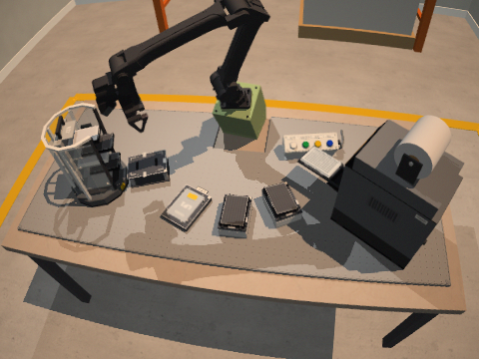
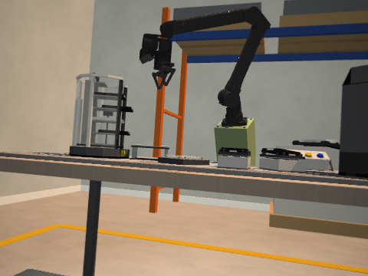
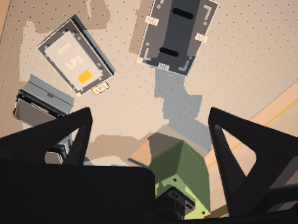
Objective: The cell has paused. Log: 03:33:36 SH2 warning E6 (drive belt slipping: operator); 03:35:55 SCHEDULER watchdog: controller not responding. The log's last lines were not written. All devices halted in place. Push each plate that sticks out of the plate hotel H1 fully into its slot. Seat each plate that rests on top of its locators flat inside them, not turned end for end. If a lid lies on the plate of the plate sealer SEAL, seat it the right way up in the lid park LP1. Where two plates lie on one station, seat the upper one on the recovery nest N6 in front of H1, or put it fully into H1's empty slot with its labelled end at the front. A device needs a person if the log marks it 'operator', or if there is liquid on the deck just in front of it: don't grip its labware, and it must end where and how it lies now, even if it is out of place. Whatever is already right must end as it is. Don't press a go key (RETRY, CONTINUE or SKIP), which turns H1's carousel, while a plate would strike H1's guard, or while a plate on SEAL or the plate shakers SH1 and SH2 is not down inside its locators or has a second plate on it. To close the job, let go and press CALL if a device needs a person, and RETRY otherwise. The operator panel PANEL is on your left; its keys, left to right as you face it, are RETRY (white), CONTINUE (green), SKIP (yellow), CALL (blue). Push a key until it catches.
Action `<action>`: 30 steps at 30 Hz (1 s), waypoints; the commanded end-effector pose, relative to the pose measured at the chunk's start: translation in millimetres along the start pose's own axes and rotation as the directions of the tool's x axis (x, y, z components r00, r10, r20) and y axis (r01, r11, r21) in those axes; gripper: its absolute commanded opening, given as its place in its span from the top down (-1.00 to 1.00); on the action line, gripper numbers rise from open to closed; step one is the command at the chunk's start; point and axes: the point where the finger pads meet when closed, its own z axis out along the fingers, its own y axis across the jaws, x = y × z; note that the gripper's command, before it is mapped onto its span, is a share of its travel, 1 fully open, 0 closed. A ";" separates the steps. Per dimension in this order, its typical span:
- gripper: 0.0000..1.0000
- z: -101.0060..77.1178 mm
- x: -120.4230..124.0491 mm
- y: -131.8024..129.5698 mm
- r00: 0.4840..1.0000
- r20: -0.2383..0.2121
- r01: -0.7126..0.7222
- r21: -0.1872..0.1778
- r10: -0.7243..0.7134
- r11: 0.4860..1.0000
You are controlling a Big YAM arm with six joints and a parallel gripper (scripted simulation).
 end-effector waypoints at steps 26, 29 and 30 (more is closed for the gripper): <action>-1.00 -3.7 -15.4 -45.3 0.965 0.261 -0.037 0.029 0.028 0.999; -1.00 -3.9 -15.6 -45.3 0.944 0.326 -0.058 0.034 0.044 0.998; -1.00 -4.0 -15.6 -45.3 0.937 0.347 -0.065 0.035 0.049 0.997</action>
